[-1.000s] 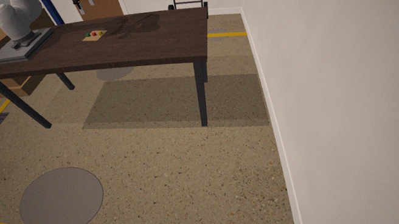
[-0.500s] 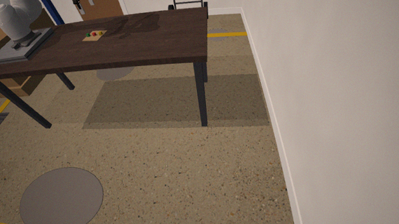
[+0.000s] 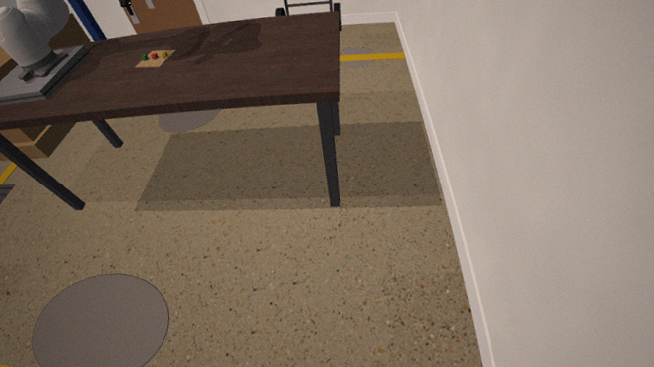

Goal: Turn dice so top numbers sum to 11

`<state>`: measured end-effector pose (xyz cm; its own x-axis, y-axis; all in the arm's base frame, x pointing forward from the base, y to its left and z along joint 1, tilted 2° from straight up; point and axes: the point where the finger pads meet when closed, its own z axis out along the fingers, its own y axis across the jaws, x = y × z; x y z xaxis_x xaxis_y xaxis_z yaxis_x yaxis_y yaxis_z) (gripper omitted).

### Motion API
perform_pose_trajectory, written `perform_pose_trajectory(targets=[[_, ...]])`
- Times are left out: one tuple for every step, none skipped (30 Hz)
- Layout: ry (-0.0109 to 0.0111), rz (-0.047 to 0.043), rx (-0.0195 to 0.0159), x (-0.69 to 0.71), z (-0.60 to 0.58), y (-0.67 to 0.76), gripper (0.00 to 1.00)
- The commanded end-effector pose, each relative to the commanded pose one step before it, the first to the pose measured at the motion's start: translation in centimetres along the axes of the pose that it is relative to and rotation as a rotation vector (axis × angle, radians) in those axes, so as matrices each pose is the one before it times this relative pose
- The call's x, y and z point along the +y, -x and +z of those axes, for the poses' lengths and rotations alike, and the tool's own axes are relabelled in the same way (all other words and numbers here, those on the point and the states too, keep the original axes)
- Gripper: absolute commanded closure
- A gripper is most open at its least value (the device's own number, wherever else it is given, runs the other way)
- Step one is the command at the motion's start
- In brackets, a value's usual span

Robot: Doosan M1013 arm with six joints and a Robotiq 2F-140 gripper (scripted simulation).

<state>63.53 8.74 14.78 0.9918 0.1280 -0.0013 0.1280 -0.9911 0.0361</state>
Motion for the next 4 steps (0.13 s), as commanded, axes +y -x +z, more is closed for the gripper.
perform_pose_trajectory(targets=[[-0.00017,-0.00002,0.0001,-0.002,-0.011,0.002,0.0],[0.0,0.0,0.0,0.0,0.0,0.0,0.0],[0.0,0.0,0.0,0.0,0.0,0.0,0.0],[0.0,0.0,0.0,0.0,0.0,0.0,0.0]])
